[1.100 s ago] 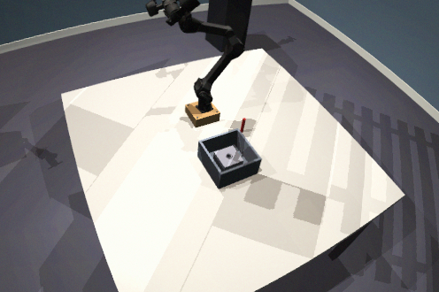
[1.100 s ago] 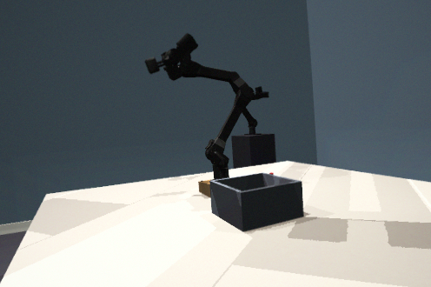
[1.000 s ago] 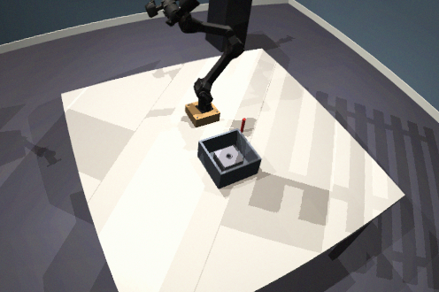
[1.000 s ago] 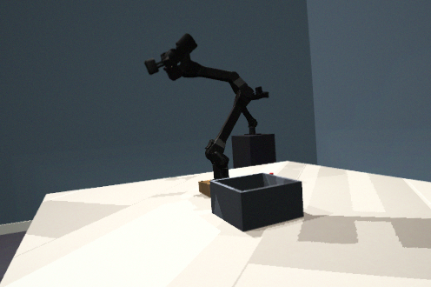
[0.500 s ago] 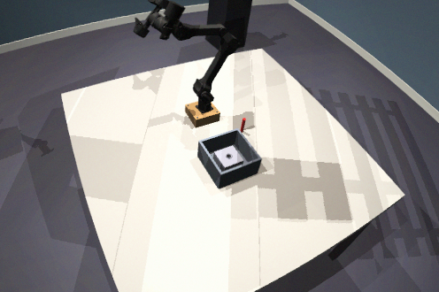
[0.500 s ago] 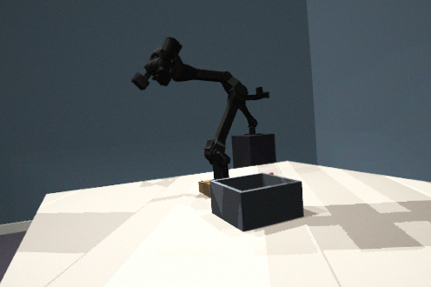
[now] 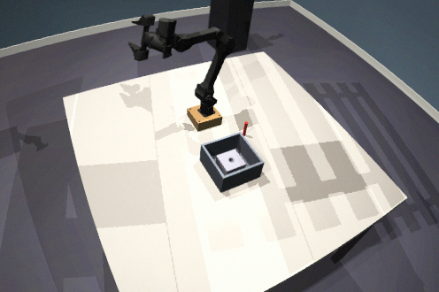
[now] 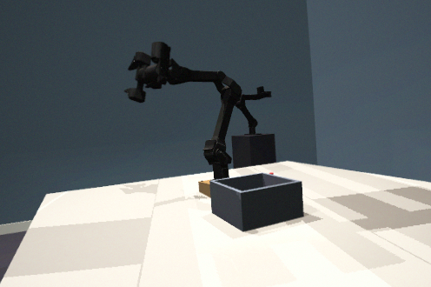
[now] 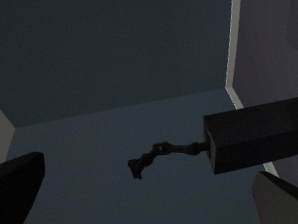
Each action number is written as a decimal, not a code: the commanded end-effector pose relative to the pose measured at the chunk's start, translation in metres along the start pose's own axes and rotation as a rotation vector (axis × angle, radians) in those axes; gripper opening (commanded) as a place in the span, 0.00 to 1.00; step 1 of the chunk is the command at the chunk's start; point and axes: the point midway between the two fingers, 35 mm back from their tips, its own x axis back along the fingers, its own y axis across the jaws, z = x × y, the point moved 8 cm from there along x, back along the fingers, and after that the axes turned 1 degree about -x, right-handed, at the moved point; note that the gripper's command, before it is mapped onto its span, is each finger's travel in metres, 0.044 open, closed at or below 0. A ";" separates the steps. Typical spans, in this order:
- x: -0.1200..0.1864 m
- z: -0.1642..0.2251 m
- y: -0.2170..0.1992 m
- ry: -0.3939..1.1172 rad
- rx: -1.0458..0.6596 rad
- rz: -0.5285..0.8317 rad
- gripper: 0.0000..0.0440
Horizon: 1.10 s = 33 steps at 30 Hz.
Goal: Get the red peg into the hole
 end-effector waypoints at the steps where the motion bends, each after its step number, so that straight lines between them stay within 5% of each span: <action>1: 0.007 0.008 -0.012 0.044 0.088 0.029 1.00; 33: 0.132 0.057 -0.104 0.672 0.999 0.144 1.00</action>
